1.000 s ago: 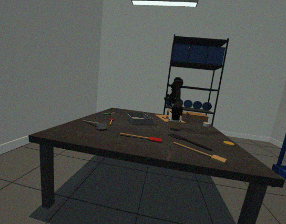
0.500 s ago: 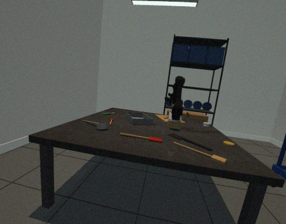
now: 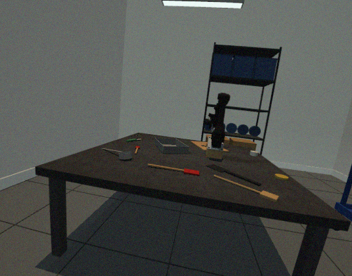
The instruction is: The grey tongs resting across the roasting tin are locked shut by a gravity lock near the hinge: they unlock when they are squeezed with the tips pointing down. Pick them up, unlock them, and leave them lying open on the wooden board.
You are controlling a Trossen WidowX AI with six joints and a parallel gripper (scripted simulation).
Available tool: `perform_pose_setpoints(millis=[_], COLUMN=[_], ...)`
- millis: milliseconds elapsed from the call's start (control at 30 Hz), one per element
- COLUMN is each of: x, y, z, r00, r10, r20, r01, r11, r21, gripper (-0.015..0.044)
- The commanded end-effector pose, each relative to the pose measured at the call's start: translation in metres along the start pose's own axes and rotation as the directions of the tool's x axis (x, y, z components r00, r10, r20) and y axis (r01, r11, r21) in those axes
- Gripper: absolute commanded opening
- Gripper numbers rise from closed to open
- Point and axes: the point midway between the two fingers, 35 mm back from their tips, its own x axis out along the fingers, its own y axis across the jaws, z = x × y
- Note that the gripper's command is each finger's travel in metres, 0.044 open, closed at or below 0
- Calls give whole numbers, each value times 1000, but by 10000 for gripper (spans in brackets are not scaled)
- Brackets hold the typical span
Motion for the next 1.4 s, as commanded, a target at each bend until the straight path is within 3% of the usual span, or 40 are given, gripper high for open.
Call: perform_pose_setpoints(millis=[0, 967, 1367], x=[-10, -59, -63], y=[1, 12, 13], z=[5, -12, -14], r00=[997, 871, 860], r10=[3, 12, 13], r20=[79, 491, 510], r01=[-3, 8, 10], r11=[1000, 999, 999], r21=[1, -40, -43], gripper=[-150, -150, -150])
